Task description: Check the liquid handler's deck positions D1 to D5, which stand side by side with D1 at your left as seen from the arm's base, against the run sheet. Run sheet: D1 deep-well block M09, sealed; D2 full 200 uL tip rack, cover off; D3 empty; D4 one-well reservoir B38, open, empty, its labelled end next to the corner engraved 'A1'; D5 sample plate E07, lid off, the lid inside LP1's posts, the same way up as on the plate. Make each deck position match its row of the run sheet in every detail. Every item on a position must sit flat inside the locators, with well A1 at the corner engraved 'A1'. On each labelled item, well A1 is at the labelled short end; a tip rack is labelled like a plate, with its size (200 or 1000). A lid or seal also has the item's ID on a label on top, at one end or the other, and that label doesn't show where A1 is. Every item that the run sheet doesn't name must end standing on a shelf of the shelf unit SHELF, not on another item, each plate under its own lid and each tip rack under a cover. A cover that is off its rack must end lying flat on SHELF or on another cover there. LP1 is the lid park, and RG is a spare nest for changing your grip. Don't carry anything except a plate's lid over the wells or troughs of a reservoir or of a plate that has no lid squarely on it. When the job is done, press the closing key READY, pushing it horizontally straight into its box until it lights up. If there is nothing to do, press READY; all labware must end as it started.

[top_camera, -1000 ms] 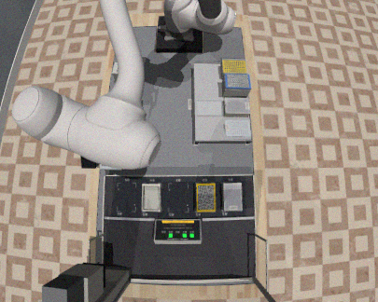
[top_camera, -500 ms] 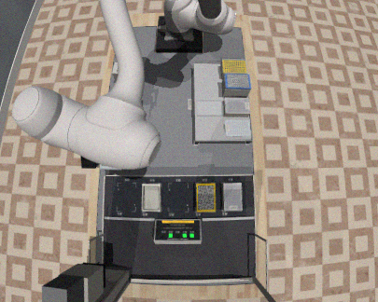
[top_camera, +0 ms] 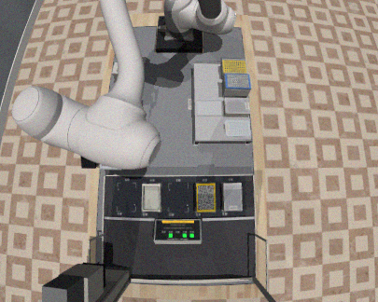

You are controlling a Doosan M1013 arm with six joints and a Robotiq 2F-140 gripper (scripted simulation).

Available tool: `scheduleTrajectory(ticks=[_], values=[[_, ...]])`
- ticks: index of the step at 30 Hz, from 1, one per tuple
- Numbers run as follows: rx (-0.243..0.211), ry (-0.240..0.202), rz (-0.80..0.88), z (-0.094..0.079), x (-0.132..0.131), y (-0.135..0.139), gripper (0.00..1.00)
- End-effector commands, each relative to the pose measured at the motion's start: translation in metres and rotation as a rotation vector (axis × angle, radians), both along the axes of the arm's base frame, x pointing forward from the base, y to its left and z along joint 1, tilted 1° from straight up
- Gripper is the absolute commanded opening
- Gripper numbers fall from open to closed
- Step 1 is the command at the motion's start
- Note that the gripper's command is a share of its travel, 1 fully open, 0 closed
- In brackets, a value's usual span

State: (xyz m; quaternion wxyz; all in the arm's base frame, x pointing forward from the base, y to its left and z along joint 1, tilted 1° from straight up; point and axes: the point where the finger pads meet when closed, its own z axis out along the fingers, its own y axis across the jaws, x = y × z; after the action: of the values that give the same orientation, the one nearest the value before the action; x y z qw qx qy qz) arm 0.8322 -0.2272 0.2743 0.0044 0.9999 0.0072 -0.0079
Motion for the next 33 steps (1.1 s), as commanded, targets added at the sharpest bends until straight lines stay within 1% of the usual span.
scheduleTrajectory(ticks=[1,31,33], values=[[-0.005,-0.006,0.003,0.0047,-0.0010,-0.0021,0.10],[-0.005,-0.006,0.003,0.0047,-0.0010,-0.0021,0.10],[-0.003,0.000,0.002,0.0029,0.0047,-0.0011,0.10]])
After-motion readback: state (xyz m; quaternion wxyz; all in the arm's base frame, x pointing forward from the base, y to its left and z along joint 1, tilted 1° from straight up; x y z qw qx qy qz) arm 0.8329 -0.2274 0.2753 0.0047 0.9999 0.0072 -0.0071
